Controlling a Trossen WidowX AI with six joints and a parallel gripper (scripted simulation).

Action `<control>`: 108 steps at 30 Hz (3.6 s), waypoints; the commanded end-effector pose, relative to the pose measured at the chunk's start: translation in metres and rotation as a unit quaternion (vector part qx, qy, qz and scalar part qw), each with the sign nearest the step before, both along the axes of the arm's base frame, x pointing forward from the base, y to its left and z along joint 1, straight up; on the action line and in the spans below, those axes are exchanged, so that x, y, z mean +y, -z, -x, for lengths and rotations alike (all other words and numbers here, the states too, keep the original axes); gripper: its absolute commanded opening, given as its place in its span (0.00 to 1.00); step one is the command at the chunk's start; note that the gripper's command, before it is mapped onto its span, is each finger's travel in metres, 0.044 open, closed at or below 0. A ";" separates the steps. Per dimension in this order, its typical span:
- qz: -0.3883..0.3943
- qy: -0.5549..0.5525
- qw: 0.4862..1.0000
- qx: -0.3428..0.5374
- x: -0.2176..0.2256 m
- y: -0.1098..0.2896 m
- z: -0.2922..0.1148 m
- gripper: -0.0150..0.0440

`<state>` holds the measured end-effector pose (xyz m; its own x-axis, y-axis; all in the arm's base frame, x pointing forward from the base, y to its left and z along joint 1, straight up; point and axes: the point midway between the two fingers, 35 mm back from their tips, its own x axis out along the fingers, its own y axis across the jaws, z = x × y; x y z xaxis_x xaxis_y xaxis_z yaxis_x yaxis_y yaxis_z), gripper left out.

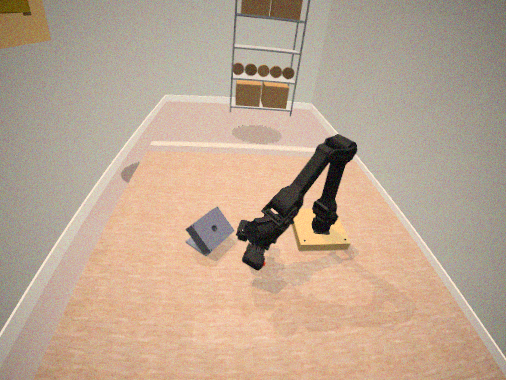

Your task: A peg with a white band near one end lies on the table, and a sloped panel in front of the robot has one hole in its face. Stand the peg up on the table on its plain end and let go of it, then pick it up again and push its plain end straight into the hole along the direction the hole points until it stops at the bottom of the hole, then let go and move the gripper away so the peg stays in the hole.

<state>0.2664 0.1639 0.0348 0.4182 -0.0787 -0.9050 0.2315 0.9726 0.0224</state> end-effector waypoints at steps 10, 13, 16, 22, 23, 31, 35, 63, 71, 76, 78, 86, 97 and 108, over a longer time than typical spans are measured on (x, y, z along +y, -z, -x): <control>0.014 0.003 0.998 -0.055 0.001 -0.004 0.008 0.34; 0.017 0.003 0.998 -0.068 0.001 -0.005 0.010 0.34; 0.020 0.004 0.997 -0.080 0.002 -0.006 0.012 0.34; 0.026 0.004 0.994 -0.105 0.002 -0.008 0.016 0.34; 0.027 0.004 0.994 -0.110 0.003 -0.008 0.016 0.34; 0.035 0.005 0.989 -0.143 0.004 -0.010 0.021 0.34; 0.039 0.005 0.986 -0.159 0.004 -0.011 0.024 0.34; 0.067 0.008 0.960 -0.273 0.009 -0.014 0.042 0.34; 0.074 0.009 0.949 -0.305 0.010 -0.014 0.047 0.34; 0.079 0.009 0.942 -0.325 0.011 -0.014 0.051 0.34; 0.081 0.009 0.939 -0.333 0.011 -0.014 0.052 0.34; 0.089 0.010 0.927 -0.364 0.012 -0.013 0.057 0.34; 0.099 0.011 0.908 -0.407 0.014 -0.012 0.065 0.34; 0.109 0.012 0.887 -0.448 0.015 -0.010 0.072 0.34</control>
<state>0.1966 0.1760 0.0435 0.9511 -0.2316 -0.2042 0.2387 0.9710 0.0107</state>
